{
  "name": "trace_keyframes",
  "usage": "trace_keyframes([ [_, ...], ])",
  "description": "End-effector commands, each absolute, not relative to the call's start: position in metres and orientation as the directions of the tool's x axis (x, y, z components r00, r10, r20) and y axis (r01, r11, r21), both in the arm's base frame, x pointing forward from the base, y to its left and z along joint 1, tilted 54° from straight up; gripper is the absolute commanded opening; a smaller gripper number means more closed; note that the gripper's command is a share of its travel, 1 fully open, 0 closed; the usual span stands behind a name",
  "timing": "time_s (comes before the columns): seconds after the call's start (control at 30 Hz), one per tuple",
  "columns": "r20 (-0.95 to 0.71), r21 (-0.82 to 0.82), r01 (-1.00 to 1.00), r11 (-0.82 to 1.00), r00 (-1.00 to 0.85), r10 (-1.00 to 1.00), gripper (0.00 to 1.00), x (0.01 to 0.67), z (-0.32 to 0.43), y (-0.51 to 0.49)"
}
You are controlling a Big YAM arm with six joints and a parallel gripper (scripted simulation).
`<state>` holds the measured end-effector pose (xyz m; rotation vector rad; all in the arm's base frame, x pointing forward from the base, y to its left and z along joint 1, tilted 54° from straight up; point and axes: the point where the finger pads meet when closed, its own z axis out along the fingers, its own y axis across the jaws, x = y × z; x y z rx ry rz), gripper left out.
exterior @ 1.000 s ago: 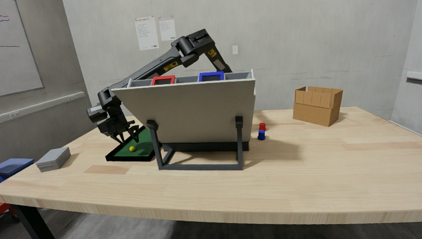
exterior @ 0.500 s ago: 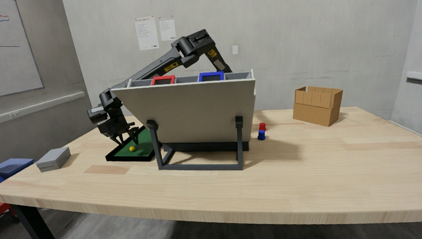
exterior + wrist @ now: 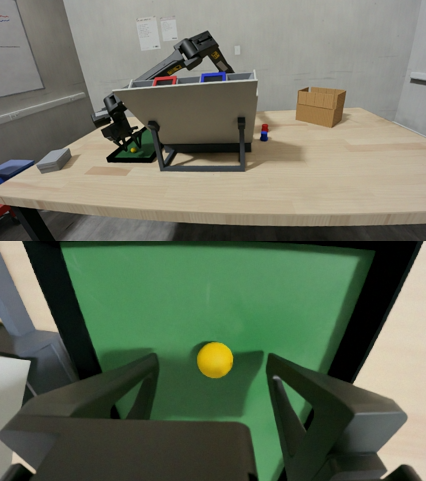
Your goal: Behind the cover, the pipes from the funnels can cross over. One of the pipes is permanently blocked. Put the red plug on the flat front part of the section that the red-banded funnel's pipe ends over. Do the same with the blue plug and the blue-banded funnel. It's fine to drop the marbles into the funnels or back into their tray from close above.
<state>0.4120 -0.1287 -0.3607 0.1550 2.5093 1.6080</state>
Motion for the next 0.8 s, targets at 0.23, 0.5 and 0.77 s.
trace_keyframes([
  [0.23, -0.094, 0.904, -0.007, 0.428, -0.979, 0.183, 0.00, 0.418, -0.356, -0.139],
  [0.5, -0.094, 0.904, -0.007, 0.428, -0.979, 0.183, 0.00, 0.418, -0.356, -0.139],
  [0.77, -0.095, 0.904, -0.007, 0.428, -0.978, 0.184, 0.00, 0.418, -0.357, -0.138],
])
